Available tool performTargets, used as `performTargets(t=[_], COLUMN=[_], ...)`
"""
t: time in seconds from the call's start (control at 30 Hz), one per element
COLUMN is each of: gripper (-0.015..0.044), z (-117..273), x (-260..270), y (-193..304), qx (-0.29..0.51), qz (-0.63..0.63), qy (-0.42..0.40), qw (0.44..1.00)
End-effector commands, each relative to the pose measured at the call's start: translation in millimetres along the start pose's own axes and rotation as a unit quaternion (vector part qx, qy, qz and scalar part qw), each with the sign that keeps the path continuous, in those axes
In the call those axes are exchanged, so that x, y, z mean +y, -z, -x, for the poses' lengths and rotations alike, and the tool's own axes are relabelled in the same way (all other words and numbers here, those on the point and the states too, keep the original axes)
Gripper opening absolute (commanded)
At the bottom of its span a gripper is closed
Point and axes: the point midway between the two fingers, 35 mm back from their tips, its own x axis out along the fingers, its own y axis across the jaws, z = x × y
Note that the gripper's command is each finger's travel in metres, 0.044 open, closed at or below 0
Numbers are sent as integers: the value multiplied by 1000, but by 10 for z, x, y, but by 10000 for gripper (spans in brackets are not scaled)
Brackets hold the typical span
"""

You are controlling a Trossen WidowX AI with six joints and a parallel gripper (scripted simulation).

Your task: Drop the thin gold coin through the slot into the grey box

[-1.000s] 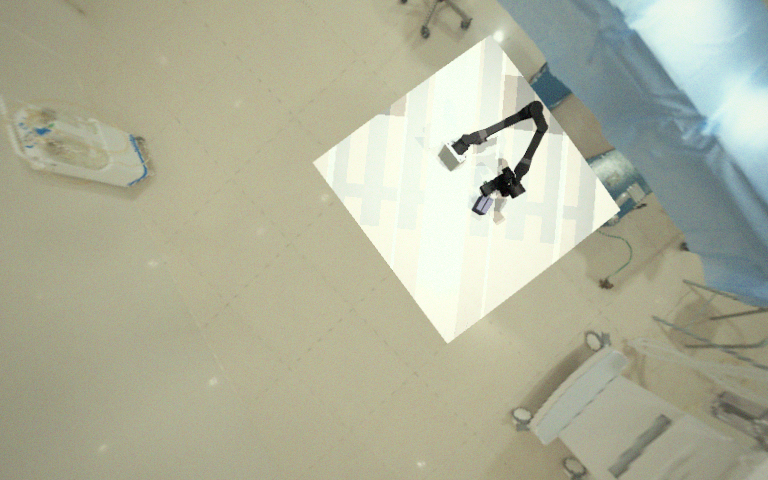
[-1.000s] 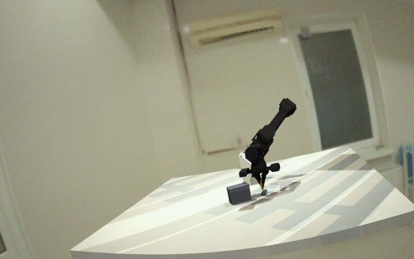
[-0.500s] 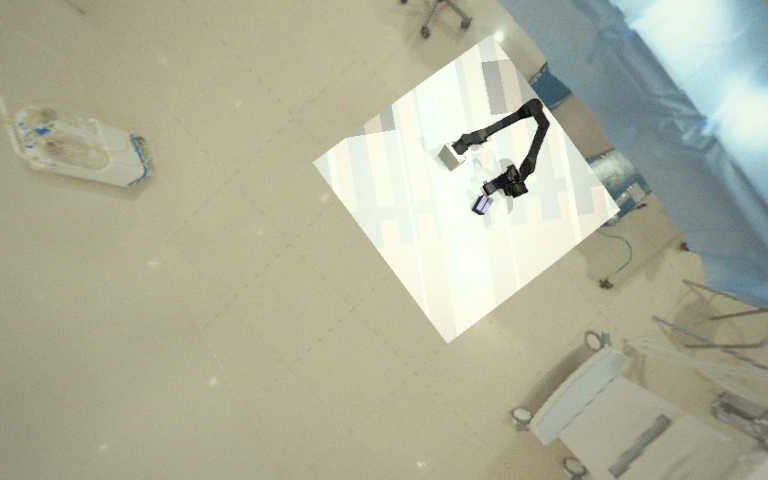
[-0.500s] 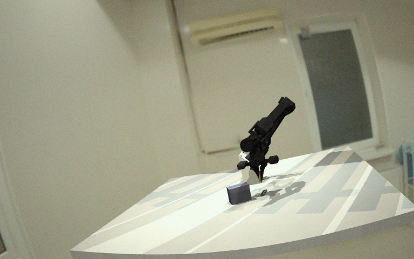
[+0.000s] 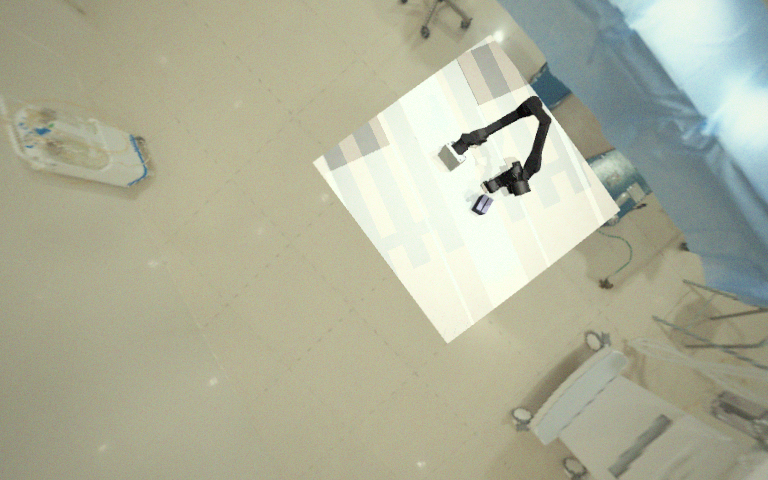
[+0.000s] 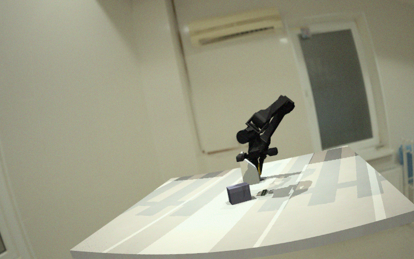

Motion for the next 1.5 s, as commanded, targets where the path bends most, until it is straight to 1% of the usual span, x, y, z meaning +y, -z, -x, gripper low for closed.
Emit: performTargets(t=[0.0, 0.23, 0.5, 0.77, 1.03, 1.27, 1.47], gripper=[0, 0, 0, 0, 0, 0, 0], z=[30, 31, 33, 34, 35, 36, 48], x=[6, 3, 1, -1, -3, -6, -89], y=[12, 24, 39, 53, 68, 66, -31], qx=[2, 2, 2, 2, 1, 1, 0], qz=[-7, -124, -258, -387, -507, -516, -516], qy=[2, 2, 3, 3, 3, 3, 3], qw=[1000, 992, 966, 922, 862, 856, 856])
